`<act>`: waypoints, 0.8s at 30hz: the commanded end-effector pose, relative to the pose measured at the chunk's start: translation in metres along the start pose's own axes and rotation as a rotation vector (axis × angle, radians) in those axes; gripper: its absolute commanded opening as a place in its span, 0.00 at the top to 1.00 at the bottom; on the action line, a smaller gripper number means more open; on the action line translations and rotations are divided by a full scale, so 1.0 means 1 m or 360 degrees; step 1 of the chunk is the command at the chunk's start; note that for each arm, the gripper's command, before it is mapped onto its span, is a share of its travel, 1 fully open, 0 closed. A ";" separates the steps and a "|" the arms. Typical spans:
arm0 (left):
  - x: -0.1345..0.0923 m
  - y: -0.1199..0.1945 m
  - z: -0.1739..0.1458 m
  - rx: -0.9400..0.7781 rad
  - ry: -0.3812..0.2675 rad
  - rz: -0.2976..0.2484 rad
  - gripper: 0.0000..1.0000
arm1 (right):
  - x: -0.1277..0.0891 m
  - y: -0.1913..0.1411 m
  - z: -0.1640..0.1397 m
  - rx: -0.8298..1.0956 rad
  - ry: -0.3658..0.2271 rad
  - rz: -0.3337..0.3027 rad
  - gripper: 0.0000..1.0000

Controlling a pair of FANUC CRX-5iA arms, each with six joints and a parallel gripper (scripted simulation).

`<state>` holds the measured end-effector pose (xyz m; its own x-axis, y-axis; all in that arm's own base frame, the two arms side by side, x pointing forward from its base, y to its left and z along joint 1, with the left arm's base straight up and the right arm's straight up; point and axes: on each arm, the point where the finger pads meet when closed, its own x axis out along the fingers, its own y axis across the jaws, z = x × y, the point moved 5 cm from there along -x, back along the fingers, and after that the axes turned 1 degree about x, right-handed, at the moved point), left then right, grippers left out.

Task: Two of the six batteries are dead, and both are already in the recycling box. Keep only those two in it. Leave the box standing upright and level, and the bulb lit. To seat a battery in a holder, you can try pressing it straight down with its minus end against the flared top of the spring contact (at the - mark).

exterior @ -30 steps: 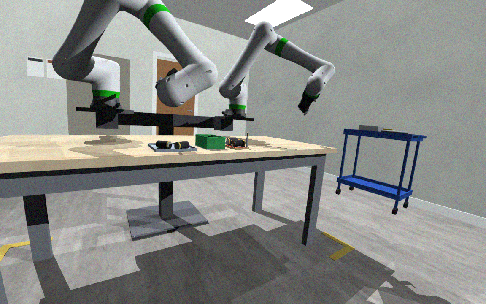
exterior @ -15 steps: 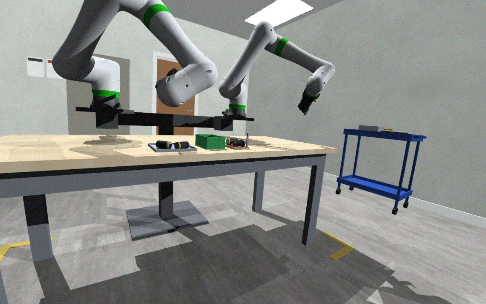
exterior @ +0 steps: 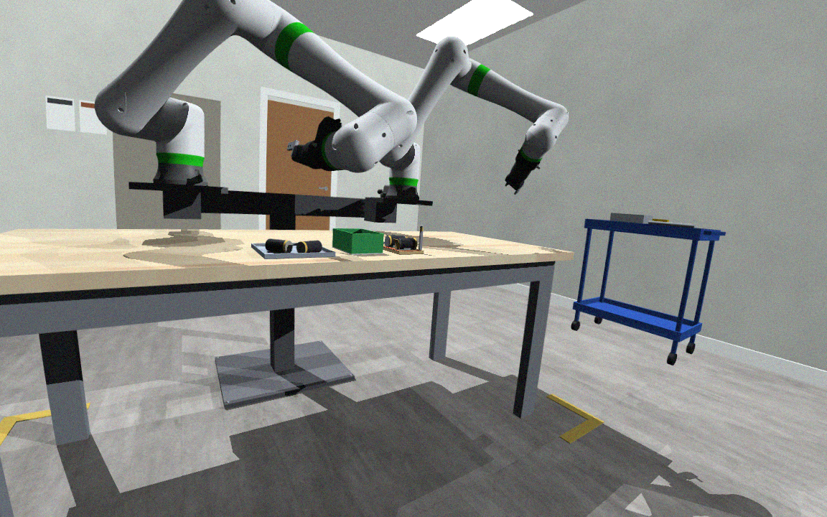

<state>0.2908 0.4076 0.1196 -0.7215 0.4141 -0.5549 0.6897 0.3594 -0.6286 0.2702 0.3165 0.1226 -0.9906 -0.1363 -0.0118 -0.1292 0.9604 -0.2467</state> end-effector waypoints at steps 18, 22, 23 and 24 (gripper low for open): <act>0.060 -0.091 -0.049 -0.1333 -0.0700 -0.0174 0.00 | -0.047 0.131 -0.007 -0.0847 -0.0943 -0.0630 0.00; 0.073 -0.119 -0.062 -0.1744 -0.0890 -0.0275 0.00 | -0.057 0.165 -0.008 -0.1087 -0.1209 -0.0808 0.00; 0.075 -0.124 -0.065 -0.1821 -0.0924 -0.0296 0.00 | -0.058 0.171 -0.007 -0.1133 -0.1263 -0.0839 0.00; 0.077 -0.129 -0.068 -0.1899 -0.0958 -0.0318 0.00 | -0.059 0.177 -0.007 -0.1181 -0.1316 -0.0872 0.00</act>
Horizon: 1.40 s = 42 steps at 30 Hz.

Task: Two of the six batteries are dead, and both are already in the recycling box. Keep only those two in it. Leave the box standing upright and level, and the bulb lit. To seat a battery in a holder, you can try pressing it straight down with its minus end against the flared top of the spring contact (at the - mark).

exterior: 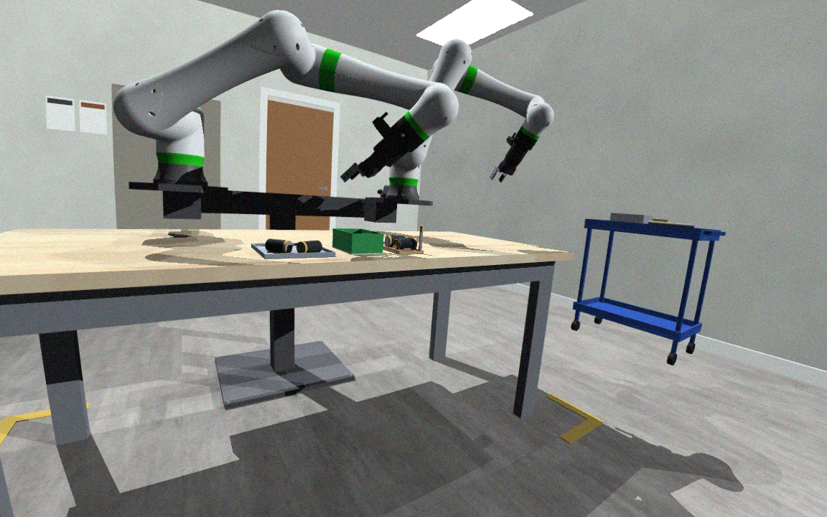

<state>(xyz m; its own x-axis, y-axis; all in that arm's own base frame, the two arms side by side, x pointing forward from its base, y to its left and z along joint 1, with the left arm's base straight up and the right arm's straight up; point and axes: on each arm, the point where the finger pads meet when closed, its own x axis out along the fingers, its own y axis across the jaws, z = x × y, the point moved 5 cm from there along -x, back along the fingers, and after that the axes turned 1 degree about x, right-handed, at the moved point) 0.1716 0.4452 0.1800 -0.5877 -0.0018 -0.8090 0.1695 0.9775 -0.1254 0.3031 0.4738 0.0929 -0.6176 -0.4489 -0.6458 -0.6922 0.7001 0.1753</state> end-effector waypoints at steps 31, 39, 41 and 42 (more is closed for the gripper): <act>-0.031 -0.015 -0.207 -0.2492 -0.0848 -0.0634 0.00 | -0.035 0.063 0.107 -0.0991 -0.1126 -0.0737 0.00; -0.036 -0.018 -0.223 -0.2661 -0.0898 -0.0688 0.00 | -0.036 0.066 0.112 -0.1042 -0.1181 -0.0776 0.00; -0.036 -0.018 -0.223 -0.2665 -0.0900 -0.0690 0.00 | -0.036 0.066 0.112 -0.1042 -0.1181 -0.0776 0.00; -0.036 -0.018 -0.223 -0.2665 -0.0900 -0.0690 0.00 | -0.036 0.066 0.112 -0.1042 -0.1181 -0.0776 0.00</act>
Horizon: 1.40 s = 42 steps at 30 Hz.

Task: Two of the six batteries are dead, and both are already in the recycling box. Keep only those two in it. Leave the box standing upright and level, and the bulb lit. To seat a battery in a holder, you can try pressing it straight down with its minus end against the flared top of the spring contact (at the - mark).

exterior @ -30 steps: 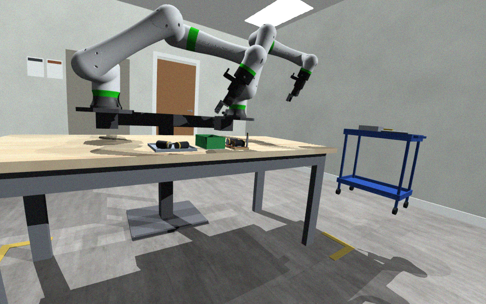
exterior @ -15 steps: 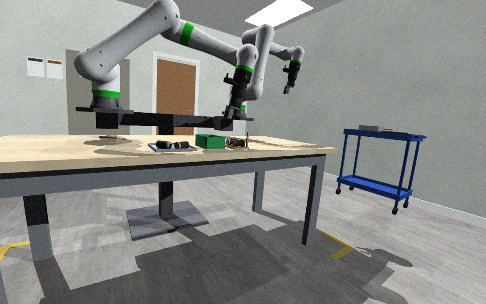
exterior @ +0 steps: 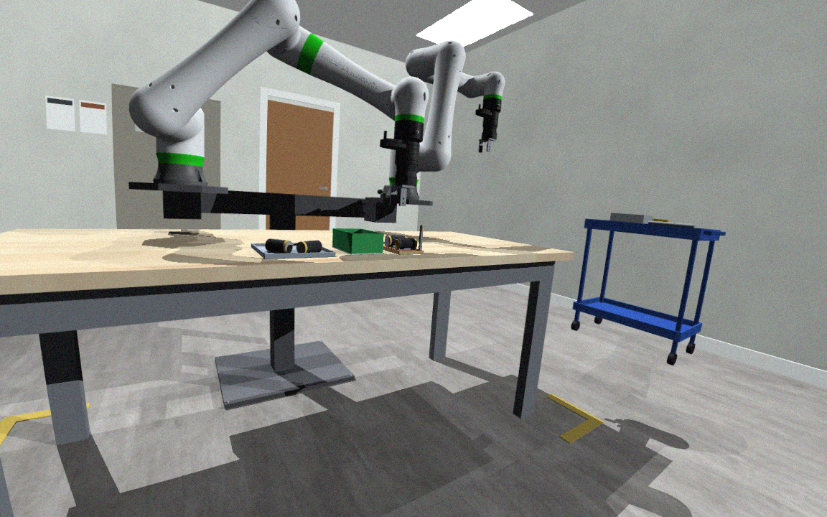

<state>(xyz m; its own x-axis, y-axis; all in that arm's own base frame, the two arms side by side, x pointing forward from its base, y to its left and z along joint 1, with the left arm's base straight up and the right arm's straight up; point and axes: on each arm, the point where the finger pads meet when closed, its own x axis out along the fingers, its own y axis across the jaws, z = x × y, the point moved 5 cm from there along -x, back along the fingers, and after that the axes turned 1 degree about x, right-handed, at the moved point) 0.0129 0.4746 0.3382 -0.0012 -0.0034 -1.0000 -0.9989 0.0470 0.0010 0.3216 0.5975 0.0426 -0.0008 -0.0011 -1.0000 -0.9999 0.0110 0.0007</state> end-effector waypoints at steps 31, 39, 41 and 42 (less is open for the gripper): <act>-0.001 0.000 0.000 -0.0004 -0.0005 -0.0002 0.00 | -0.001 -0.029 -0.143 -0.0001 -0.0004 -0.0003 0.10; -0.001 0.000 0.000 -0.0004 -0.0005 -0.0002 0.00 | -0.001 -0.047 -0.234 -0.0001 -0.0004 -0.0003 0.10; -0.001 0.000 0.000 -0.0004 -0.0005 -0.0002 0.00 | -0.001 -0.052 -0.259 -0.0001 -0.0003 -0.0003 0.10; -0.001 0.000 0.000 -0.0004 -0.0005 -0.0002 0.00 | -0.001 -0.054 -0.270 -0.0001 -0.0003 -0.0003 0.10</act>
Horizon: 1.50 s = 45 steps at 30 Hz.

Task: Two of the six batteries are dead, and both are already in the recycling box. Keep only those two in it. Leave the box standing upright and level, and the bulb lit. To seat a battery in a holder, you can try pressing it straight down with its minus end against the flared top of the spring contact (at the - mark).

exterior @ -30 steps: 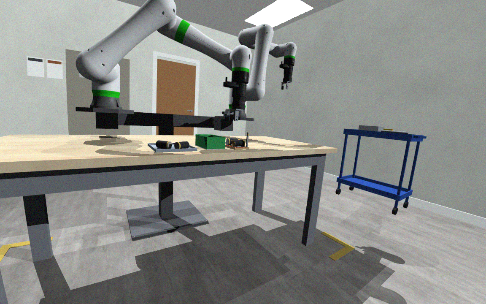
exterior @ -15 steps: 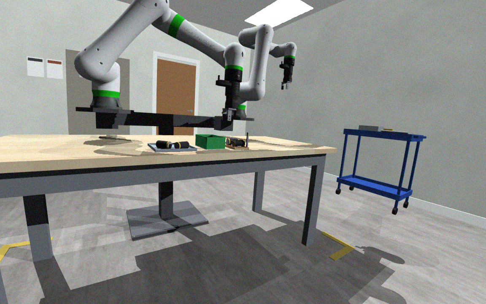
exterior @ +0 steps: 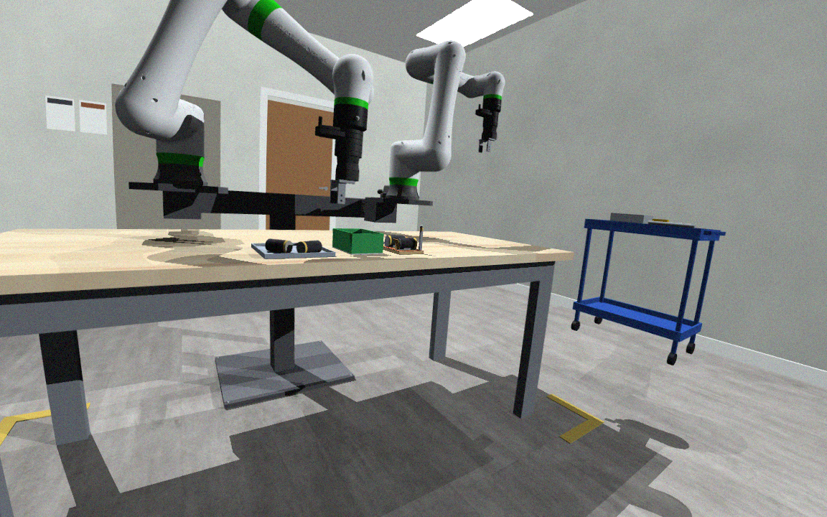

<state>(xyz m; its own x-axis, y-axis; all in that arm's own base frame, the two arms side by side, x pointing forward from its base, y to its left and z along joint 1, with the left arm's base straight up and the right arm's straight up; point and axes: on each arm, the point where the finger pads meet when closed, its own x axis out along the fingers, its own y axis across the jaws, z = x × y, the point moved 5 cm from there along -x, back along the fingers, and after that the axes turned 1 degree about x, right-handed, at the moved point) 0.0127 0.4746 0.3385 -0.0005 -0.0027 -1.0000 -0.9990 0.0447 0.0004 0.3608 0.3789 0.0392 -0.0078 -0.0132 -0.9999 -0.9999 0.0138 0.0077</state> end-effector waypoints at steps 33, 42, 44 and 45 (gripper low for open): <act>-0.001 0.000 0.000 0.0000 -0.0004 -0.0001 0.00 | -0.003 -0.019 -0.081 -0.0747 -0.0019 -0.0020 0.10; -0.001 0.000 0.000 0.0000 -0.0004 -0.0001 0.00 | 0.053 -0.019 -0.080 -0.0747 -0.0019 -0.0019 0.10; -0.001 0.000 0.000 0.0000 -0.0004 -0.0001 0.00 | 0.072 -0.019 -0.079 -0.0747 -0.0019 -0.0019 0.10; -0.001 0.000 0.000 0.0000 -0.0004 -0.0001 0.00 | 0.072 -0.019 -0.079 -0.0747 -0.0019 -0.0019 0.10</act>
<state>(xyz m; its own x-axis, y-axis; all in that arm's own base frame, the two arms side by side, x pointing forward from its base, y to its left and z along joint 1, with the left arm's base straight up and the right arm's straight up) 0.0127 0.4746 0.3385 -0.0005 -0.0027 -1.0000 -0.9990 0.0446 0.0004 0.3758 0.2954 -0.0045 -0.0025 -0.0015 -1.0000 -0.8985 -0.4389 0.0029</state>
